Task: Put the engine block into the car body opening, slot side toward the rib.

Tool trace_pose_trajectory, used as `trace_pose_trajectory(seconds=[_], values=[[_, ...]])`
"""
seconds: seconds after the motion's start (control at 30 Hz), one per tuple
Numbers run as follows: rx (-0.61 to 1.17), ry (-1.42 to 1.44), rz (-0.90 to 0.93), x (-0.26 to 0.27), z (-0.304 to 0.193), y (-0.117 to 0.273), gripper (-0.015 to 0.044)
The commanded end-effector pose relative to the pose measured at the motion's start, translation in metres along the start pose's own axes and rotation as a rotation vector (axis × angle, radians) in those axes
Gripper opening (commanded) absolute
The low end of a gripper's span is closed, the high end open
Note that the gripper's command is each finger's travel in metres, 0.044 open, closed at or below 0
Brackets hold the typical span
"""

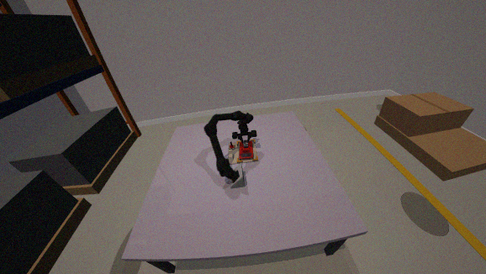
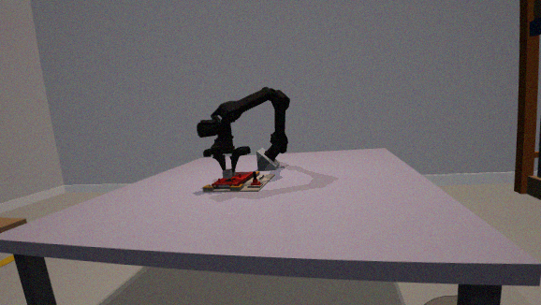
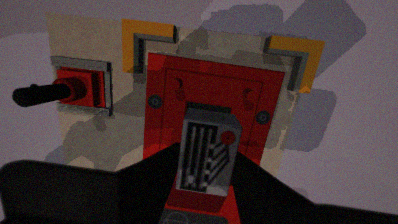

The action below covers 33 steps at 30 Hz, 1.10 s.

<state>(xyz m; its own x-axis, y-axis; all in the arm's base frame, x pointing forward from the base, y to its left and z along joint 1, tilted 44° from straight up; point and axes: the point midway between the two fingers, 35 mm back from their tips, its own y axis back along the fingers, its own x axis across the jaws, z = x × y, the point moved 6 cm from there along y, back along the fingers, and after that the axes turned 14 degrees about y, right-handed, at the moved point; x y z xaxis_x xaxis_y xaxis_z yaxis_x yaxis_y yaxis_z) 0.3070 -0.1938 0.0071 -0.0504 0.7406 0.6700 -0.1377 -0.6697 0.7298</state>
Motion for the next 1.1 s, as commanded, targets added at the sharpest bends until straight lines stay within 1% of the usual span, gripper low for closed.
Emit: trace_pose_trajectory(seconds=[0.0,1.07], values=[[-0.002,-0.003,-0.002,-0.0003,0.0000,-0.0004,0.0158],[-0.002,-0.003,-0.001,-0.0003,-0.0001,-0.0039,0.0158]])
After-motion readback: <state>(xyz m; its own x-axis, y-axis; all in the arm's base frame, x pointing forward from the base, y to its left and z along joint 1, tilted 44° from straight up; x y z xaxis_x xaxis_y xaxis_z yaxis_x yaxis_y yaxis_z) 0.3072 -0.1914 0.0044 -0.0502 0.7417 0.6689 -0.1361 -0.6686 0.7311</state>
